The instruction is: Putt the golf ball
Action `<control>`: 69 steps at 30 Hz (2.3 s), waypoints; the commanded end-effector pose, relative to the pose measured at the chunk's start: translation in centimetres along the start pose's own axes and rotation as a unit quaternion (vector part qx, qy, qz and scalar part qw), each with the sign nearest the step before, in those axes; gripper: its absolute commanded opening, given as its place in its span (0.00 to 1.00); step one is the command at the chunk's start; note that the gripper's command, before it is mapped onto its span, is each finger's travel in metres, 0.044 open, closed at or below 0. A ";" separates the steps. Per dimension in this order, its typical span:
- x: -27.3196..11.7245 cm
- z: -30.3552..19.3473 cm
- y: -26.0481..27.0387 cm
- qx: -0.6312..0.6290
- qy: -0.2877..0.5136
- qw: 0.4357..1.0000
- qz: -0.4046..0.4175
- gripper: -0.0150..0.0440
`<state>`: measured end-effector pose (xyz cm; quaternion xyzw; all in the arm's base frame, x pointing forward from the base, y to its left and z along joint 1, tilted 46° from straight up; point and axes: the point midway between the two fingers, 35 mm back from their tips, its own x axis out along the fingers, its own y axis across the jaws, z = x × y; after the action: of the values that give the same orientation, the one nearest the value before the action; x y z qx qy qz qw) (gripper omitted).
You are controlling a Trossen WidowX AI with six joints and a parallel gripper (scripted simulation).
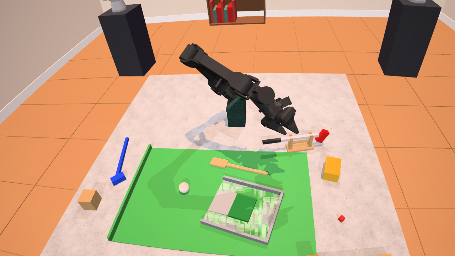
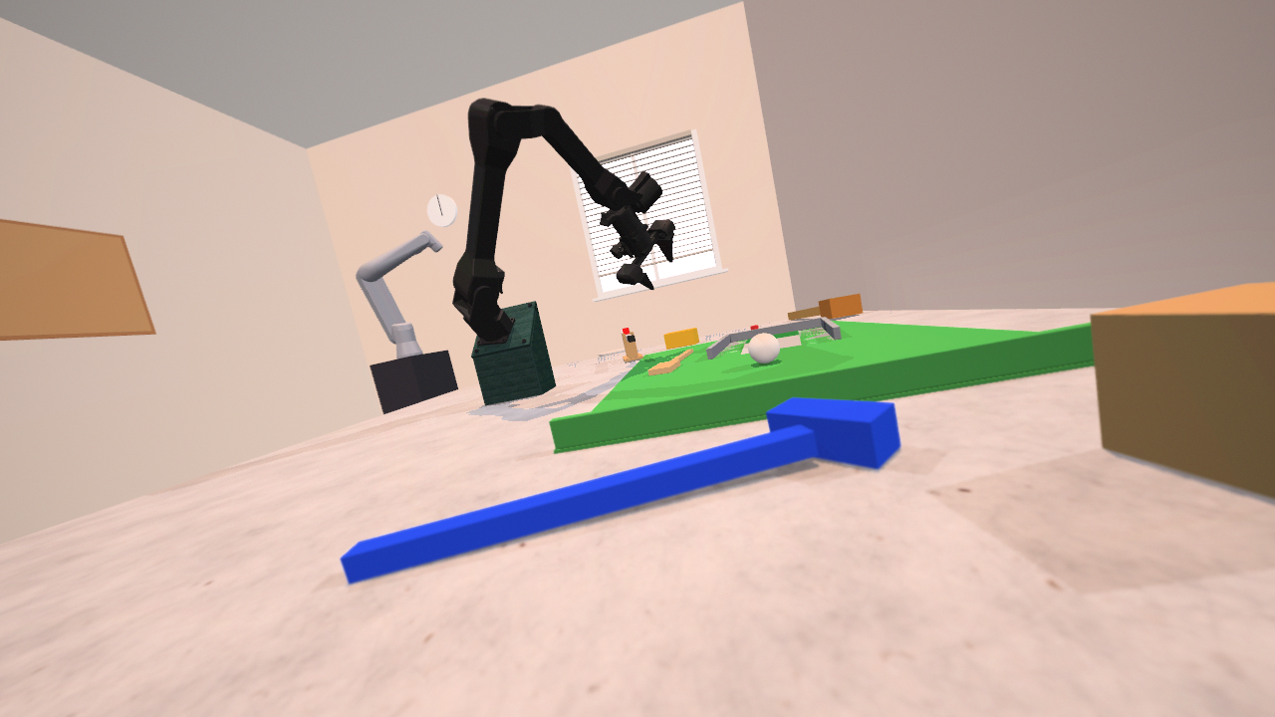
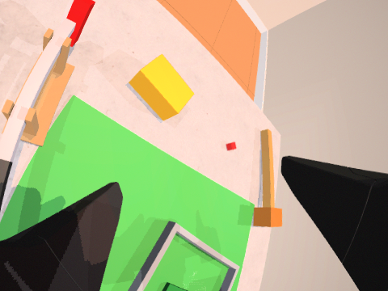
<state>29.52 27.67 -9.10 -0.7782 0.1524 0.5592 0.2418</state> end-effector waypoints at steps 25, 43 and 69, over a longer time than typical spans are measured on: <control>1.5 -0.9 15.7 0.269 0.131 0.915 0.273 1.00; 3.3 -1.7 17.4 0.269 0.132 0.914 0.273 1.00; 4.6 -2.3 18.4 0.272 0.130 0.914 0.270 0.64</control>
<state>23.46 11.13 -16.70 -0.6775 0.5335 0.4338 0.2612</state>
